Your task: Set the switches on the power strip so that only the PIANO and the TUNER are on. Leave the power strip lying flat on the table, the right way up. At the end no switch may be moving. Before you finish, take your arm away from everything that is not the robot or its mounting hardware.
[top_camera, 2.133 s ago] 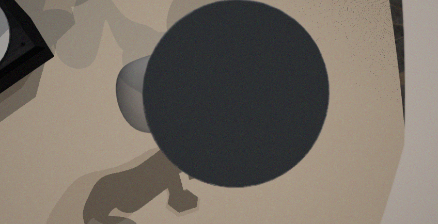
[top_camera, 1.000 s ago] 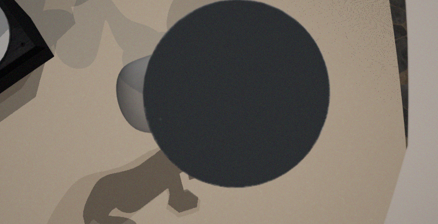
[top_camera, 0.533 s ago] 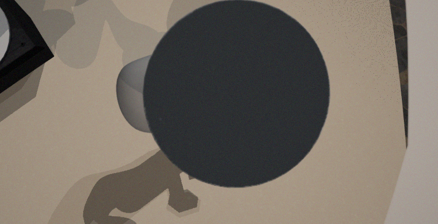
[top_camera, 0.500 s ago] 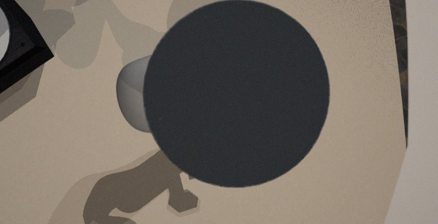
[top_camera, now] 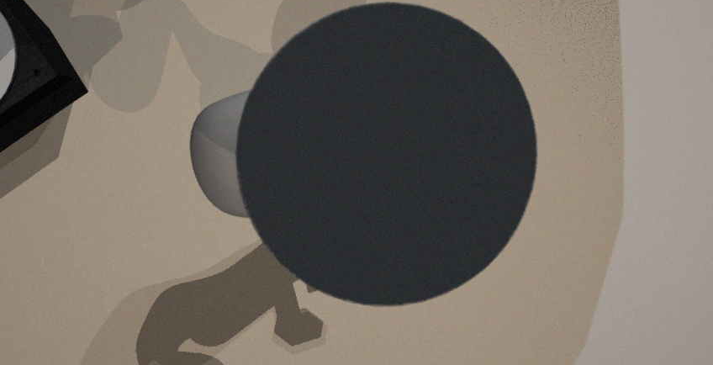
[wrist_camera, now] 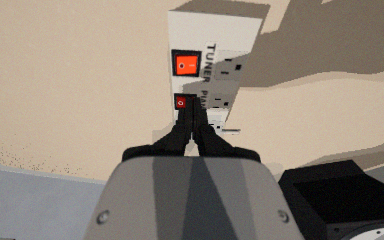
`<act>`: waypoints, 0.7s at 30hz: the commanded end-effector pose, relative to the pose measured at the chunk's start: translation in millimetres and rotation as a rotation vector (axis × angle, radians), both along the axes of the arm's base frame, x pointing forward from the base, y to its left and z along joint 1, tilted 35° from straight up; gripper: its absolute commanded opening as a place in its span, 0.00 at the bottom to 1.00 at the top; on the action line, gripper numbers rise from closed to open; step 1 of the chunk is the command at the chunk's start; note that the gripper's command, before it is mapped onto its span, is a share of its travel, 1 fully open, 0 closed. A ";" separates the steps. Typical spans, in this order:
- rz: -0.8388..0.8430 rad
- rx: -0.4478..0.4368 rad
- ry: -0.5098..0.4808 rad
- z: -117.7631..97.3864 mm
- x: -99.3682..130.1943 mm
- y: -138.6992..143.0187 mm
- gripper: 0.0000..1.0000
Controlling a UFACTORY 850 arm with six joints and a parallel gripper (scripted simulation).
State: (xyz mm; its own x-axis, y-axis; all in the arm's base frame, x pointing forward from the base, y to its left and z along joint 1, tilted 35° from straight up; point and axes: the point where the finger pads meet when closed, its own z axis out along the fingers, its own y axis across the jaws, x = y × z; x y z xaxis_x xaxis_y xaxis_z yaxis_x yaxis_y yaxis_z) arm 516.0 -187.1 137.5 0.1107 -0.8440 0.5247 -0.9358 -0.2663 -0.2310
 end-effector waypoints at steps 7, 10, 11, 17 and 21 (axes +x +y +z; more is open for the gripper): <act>0.000 0.000 -0.001 -3.0 1.8 -1.9 0.00; 0.000 0.000 -0.001 -4.1 2.3 -2.5 0.00; 0.000 0.000 -0.001 -4.5 2.4 -2.7 0.00; 0.000 0.000 -0.001 -5.5 2.9 -3.3 0.00; 0.000 0.000 -0.001 -6.1 3.1 -3.6 0.00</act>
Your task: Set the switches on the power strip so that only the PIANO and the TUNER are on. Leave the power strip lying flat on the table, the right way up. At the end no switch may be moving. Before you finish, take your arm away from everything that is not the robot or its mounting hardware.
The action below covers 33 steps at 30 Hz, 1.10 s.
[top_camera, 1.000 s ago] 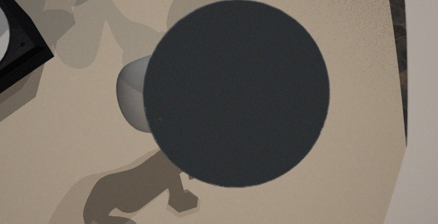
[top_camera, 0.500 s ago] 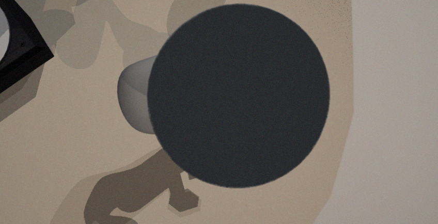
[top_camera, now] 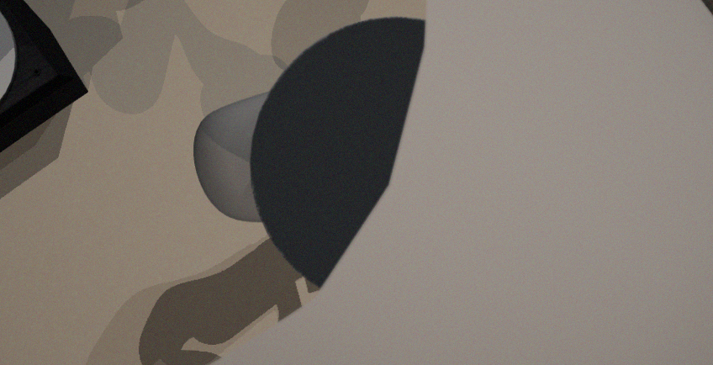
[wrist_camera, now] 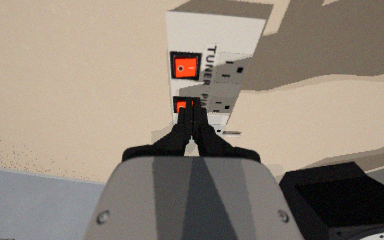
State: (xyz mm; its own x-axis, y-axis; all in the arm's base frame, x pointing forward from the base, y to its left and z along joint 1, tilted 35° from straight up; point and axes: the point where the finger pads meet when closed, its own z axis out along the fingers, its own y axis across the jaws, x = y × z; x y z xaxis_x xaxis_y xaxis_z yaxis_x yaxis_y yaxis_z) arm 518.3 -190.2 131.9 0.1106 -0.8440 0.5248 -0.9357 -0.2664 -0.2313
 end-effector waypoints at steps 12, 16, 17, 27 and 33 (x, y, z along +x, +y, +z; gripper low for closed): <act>0.000 0.000 -0.001 -0.6 0.8 -0.6 0.00; 0.000 0.000 -0.001 -0.6 0.8 -0.6 0.00; 0.000 0.000 -0.001 -0.4 0.7 -0.5 0.00; 0.000 0.000 -0.001 16.4 -6.2 9.1 0.00; 0.000 0.000 -0.001 25.5 -9.9 14.3 0.00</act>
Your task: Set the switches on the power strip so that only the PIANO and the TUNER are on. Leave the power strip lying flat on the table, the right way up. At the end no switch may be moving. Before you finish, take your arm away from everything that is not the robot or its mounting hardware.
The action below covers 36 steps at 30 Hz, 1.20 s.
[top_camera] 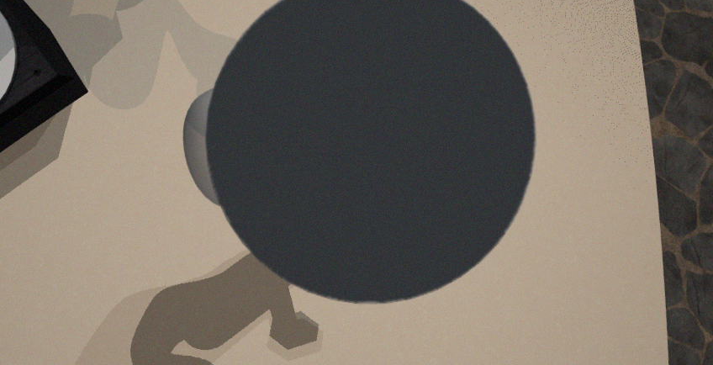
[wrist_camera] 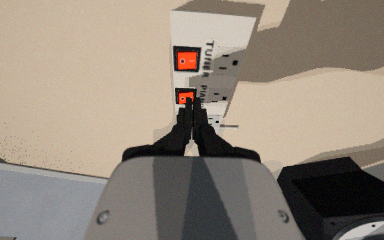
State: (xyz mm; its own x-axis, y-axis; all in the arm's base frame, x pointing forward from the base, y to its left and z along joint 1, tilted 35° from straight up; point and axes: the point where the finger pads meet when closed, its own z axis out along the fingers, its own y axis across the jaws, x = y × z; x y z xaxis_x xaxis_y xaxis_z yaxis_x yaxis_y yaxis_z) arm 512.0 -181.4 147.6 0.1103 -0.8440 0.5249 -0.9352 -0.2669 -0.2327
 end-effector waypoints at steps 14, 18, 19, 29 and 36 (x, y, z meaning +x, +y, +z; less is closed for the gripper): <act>0.000 0.000 0.001 16.2 -6.2 9.0 0.00; 0.000 0.000 0.001 16.2 -6.2 9.0 0.00; 0.000 0.000 0.001 16.2 -6.2 9.0 0.00; 0.000 0.000 0.000 12.5 -3.3 28.8 0.00; 0.000 0.000 0.001 7.0 -0.8 58.9 0.00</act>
